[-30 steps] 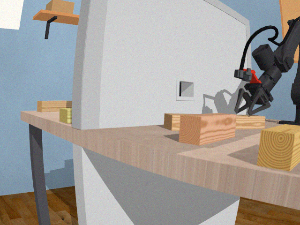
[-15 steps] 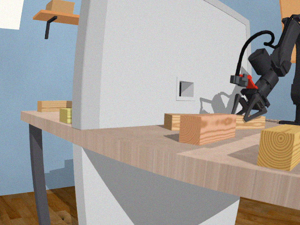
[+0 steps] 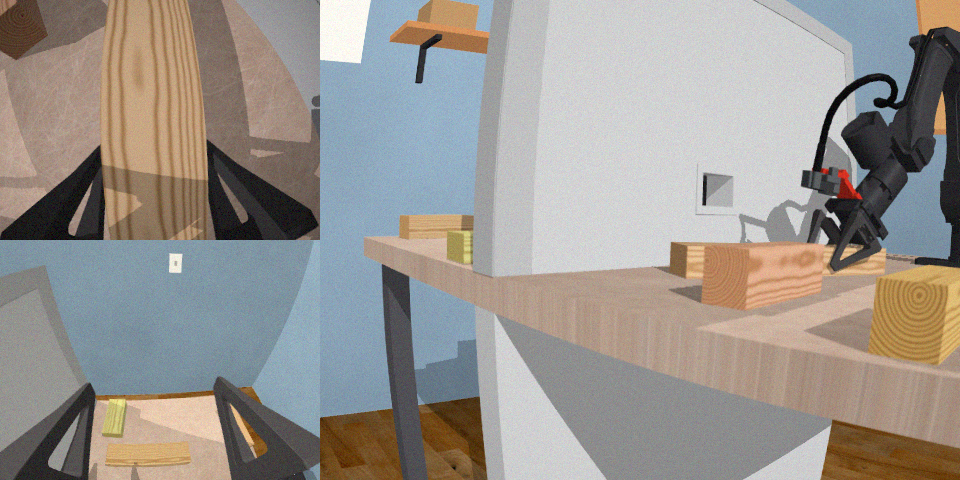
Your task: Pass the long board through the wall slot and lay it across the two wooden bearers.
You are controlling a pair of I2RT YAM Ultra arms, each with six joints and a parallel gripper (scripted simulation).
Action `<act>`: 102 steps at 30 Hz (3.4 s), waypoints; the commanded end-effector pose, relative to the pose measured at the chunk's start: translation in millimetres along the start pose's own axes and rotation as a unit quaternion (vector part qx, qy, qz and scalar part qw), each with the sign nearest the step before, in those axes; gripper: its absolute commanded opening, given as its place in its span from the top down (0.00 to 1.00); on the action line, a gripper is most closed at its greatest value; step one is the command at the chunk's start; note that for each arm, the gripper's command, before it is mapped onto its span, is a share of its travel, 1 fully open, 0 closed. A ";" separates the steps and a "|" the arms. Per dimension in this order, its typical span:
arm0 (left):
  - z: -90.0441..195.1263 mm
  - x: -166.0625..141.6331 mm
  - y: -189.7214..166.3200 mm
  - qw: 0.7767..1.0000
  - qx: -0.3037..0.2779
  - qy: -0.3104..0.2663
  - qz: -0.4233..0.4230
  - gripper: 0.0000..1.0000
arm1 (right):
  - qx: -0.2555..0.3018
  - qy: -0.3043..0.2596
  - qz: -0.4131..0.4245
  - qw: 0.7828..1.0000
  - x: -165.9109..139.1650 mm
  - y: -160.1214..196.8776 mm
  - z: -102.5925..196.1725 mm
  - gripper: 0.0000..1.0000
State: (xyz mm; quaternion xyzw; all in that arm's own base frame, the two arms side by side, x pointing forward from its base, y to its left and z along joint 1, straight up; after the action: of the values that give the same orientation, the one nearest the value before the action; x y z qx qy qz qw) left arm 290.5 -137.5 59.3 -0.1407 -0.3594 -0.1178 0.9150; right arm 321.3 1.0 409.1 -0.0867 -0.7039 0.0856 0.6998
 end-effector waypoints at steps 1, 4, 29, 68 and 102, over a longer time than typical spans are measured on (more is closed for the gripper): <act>-4.1 20.4 -6.0 1.000 -0.006 -0.030 -0.003 0.25 | -0.005 -0.015 0.000 1.000 8.4 -4.5 7.8 0.00; 0.9 30.3 -8.5 0.999 -0.010 -0.045 -0.004 0.25 | -0.005 -0.015 0.000 1.000 8.4 -4.5 7.8 0.00; 9.0 28.0 -5.9 0.999 -0.004 -0.032 -0.001 1.00 | -0.005 -0.015 0.000 1.000 8.4 -4.5 7.8 0.00; 44.9 72.5 -16.9 0.999 -0.008 -0.050 0.000 1.00 | -0.005 -0.015 0.000 1.000 8.4 -4.5 7.8 0.00; 52.8 85.8 -20.1 0.998 -0.010 -0.059 -0.001 1.00 | -0.005 -0.015 0.000 1.000 8.4 -4.5 7.8 0.00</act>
State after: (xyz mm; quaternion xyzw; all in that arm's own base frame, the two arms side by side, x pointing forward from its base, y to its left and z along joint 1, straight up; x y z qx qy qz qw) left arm 287.5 -136.3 114.0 -0.1332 -0.3348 -0.1182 0.9253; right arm 321.3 1.0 409.1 -0.0867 -0.7039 0.0856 0.6998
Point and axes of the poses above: on each arm, the point where the finger pads meet when closed, its own z axis back along the fingers, its own y axis across the jaws, x = y × z, the point moved 6 cm from there along z, back along the fingers, and after that the axes turned 14 degrees about z, right-handed, at the moved point
